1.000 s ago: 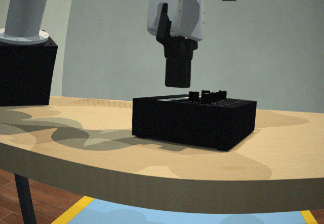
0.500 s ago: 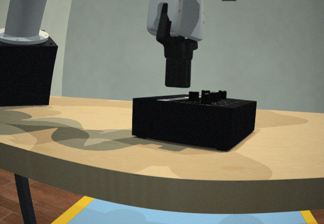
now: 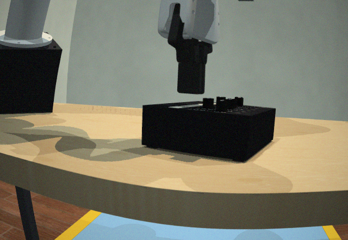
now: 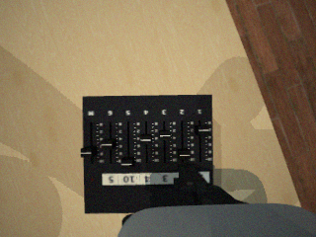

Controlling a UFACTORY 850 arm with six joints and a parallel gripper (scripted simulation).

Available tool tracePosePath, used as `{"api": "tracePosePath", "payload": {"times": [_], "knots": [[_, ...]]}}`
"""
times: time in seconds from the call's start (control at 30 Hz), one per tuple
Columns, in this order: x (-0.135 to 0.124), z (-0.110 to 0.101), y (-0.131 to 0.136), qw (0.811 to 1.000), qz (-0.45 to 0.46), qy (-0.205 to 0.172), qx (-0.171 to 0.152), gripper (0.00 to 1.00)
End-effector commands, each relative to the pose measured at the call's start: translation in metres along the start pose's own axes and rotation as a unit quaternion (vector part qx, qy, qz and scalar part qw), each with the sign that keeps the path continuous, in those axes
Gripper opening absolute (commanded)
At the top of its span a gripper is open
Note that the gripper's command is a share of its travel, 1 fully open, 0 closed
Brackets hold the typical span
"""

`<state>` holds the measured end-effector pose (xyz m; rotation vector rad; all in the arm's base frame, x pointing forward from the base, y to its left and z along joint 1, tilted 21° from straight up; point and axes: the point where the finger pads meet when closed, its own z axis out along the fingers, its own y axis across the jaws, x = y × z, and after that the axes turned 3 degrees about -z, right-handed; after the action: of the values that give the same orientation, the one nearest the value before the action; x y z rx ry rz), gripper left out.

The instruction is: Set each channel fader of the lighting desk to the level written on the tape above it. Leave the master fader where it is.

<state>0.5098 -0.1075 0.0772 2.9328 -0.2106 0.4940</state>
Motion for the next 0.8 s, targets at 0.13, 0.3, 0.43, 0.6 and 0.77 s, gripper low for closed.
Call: {"api": "tracePosePath", "payload": {"times": [0.13, 0.3, 0.43, 0.6, 0.77], "knots": [[0.001, 0.001, 0.0, 1.0, 0.0, 0.001, 0.0, 0.0], [0.001, 0.003, 0.0, 1.0, 0.0, 0.001, 0.0, 0.0], [0.001, 0.005, 0.0, 1.0, 0.0, 0.001, 0.0, 0.0], [0.001, 0.008, 0.0, 1.0, 0.0, 0.001, 0.0, 0.0], [0.001, 0.011, 0.0, 1.0, 0.0, 0.001, 0.0, 0.0]]}}
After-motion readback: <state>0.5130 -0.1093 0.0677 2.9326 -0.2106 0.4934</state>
